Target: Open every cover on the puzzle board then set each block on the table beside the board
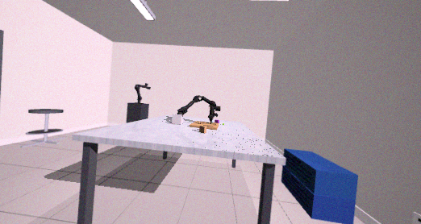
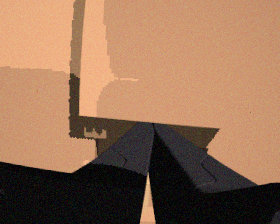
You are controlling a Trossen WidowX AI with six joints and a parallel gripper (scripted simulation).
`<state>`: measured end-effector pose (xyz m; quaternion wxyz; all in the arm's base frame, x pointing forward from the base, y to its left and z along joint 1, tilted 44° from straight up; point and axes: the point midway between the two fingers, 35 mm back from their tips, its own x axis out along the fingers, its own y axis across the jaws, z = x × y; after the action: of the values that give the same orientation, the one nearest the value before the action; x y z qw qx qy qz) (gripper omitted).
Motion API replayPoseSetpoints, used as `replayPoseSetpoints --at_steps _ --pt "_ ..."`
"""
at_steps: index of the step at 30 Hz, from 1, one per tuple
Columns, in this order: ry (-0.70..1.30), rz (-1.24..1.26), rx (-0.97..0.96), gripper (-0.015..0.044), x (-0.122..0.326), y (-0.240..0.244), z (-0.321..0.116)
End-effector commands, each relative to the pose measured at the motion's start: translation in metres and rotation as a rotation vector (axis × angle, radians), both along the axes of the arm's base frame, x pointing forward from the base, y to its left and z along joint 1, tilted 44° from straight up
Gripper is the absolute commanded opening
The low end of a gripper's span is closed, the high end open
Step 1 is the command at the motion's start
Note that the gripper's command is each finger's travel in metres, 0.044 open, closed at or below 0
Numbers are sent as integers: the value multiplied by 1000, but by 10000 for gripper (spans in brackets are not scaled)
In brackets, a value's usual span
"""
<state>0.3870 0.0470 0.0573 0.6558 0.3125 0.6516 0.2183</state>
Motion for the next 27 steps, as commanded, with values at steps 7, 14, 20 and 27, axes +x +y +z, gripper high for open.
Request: replayPoseSetpoints --at_steps 7,14,20,27 --pt "5 -2 4 0 4 -8 5" --pt "5 -2 3 0 5 -15 11" --pt "5 -2 3 0 5 -21 16" --pt "5 -2 3 0 6 -28 22"
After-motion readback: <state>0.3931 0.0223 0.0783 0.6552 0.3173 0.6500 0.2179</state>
